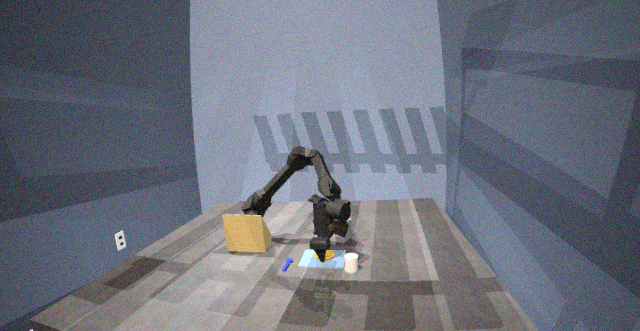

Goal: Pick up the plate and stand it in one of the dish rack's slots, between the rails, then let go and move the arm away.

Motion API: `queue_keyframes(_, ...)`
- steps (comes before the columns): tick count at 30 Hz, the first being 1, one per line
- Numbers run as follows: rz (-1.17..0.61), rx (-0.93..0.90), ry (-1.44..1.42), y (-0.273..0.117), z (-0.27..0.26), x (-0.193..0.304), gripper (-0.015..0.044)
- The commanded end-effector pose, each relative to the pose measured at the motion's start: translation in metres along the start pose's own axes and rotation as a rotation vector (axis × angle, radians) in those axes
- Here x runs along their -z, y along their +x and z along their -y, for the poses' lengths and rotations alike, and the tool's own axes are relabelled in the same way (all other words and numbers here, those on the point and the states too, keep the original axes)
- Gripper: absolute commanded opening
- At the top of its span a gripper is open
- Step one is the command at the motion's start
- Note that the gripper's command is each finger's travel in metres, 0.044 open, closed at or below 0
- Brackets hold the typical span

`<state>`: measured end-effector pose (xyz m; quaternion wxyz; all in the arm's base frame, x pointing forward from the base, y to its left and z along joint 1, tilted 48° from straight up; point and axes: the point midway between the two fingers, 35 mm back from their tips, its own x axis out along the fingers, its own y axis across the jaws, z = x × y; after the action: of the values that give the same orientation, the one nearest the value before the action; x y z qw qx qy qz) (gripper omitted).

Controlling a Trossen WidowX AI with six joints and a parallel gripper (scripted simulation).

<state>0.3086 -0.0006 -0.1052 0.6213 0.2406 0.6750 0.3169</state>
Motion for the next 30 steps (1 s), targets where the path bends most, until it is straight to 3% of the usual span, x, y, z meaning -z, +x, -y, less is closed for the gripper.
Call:
queue_keyframes(1, 0.001, -0.002, 0.006, 0.0, 0.0, 0.0, 0.033)
queue_keyframes(2, 0.001, -0.002, 0.006, 0.0, 0.0, 0.0, 0.0323)
queue_keyframes(14, -0.001, 0.005, 0.002, -0.04, 0.004, -0.009, 0.0008)
queue_keyframes(30, 0.001, 0.01, 0.006, -0.109, 0.009, -0.017, 0.0)
